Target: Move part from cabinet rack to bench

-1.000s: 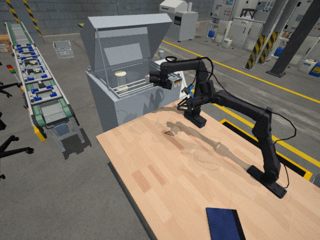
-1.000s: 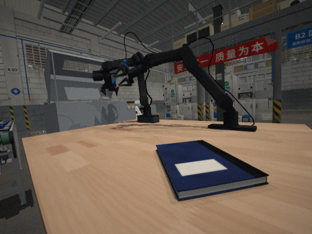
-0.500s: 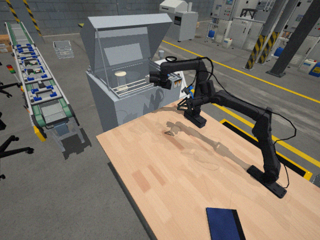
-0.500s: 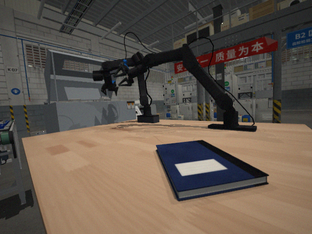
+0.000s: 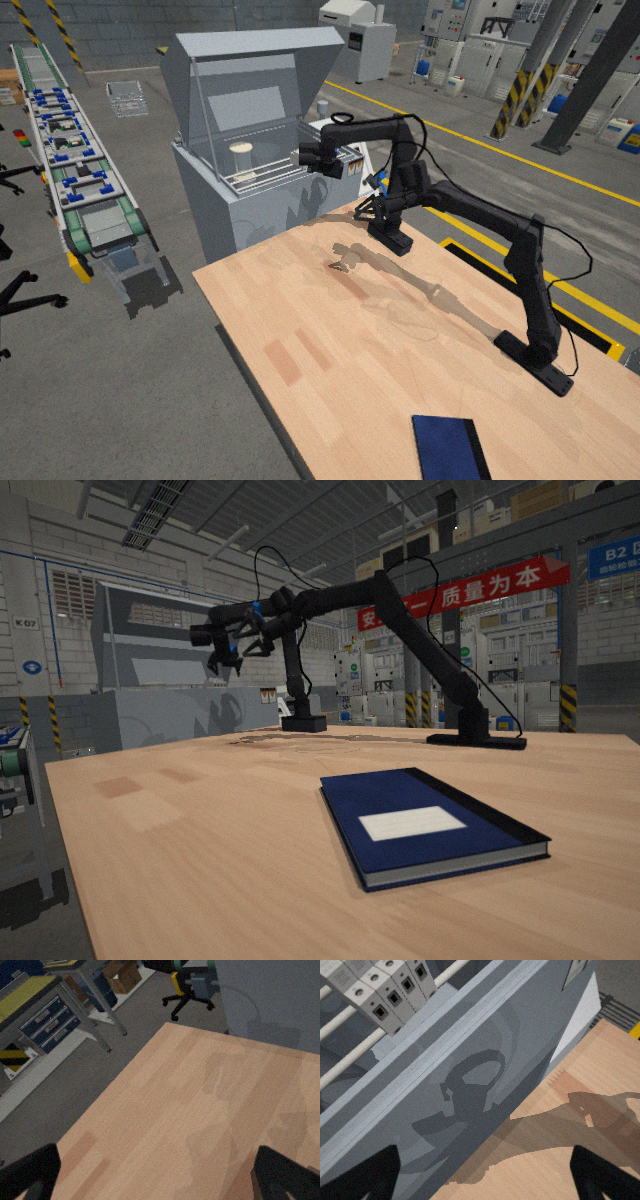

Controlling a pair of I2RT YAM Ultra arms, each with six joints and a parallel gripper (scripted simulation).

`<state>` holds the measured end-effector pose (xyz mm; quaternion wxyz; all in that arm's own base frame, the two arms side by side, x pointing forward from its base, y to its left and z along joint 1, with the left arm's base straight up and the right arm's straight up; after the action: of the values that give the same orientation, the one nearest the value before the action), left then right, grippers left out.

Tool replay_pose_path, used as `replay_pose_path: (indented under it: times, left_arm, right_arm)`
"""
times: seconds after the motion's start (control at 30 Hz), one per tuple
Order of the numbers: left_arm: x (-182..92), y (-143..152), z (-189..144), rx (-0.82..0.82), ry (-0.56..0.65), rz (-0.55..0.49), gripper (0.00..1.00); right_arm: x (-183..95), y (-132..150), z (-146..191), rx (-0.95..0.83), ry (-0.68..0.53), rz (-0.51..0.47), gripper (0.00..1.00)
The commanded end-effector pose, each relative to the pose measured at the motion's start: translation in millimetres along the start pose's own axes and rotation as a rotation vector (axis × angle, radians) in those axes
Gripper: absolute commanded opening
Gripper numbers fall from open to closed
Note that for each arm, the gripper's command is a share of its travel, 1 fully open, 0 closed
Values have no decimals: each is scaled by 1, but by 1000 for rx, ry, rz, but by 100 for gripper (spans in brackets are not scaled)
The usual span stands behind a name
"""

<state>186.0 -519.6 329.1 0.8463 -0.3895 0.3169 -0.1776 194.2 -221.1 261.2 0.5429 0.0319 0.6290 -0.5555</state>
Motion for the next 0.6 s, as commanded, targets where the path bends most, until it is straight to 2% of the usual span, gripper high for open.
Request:
replay_pose_path:
  times: [0.0, 0.3, 0.37, 0.57]
  left_arm:
    - [-8, -10, 26, -57, -27, -38, 100]
    - [-1, 3, 71, -120, -41, -41, 100]
    - [-1, 3, 71, -120, -41, -41, 100]
    - [-2, 14, 112, -169, -79, -43, 100]
  right_arm:
    - [-2, -8, 3, 19, -19, 8, 92]
    - [0, -17, 16, -12, -78, 83, 92]
    - [0, -17, 16, -12, -78, 83, 92]
    - [17, -12, 18, -78, -56, 103, 92]
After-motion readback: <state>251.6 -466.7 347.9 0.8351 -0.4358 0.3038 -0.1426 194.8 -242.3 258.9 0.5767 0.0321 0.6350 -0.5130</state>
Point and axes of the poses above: on each arm, the point where the finger pads meet when closed, its own x axis out along the fingers, its own z axis across the jaws, y = z × x, the point moved 8 cm from there along -x, back along the fingers, and after that the axes turned 7 degrees about x, right-handed, at the moved point
